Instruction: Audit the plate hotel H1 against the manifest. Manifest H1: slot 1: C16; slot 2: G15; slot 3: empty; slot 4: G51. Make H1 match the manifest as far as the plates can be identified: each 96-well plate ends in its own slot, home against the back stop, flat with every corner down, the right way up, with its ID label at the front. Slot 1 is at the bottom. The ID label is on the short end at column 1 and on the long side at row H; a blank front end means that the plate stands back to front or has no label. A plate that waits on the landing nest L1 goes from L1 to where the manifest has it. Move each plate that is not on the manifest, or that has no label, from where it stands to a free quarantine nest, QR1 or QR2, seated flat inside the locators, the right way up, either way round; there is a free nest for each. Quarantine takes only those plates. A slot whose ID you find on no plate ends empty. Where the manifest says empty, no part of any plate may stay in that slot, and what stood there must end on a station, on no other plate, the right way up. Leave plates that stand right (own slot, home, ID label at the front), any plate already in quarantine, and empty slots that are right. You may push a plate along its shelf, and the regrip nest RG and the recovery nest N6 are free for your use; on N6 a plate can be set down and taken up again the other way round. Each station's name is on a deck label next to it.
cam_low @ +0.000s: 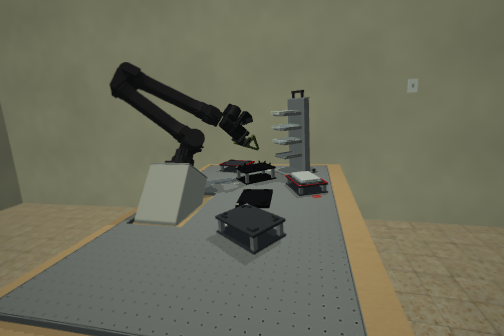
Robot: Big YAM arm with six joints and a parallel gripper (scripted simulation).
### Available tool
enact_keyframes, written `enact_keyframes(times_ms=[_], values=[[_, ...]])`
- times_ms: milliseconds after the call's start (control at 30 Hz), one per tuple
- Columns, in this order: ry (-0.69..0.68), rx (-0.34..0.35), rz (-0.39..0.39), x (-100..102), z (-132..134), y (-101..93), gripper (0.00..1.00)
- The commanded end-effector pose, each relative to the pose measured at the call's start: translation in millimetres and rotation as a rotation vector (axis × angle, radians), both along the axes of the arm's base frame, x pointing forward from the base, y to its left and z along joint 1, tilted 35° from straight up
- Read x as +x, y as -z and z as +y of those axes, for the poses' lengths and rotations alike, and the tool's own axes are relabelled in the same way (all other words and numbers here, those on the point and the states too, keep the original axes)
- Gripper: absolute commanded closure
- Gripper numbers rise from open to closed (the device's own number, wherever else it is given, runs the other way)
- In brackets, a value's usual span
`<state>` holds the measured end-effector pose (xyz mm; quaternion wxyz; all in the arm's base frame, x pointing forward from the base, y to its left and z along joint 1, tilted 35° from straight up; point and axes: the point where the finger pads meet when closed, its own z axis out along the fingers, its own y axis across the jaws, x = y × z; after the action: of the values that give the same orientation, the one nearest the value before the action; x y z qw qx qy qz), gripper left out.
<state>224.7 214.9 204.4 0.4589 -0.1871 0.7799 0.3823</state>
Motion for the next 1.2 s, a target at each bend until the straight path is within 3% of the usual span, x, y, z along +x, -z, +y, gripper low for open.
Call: enact_keyframes(times_ms=[0,700,767,800,967,1067,1167], values=[[0.011,-0.013,0.009,1,-5,7.2,0.00],[0.011,-0.013,0.008,1,-5,7.0,0.00],[0.009,-0.007,-0.009,1,-9,-5.5,0.00],[0.009,0.017,-0.049,5,-8,-36.5,0.00],[0.009,0.014,-0.052,3,-19,-50.9,0.00],[0.009,0.004,-0.034,5,-20,-48.3,0.00],[0.009,0.012,-0.054,1,-27,-62.1,0.00]])
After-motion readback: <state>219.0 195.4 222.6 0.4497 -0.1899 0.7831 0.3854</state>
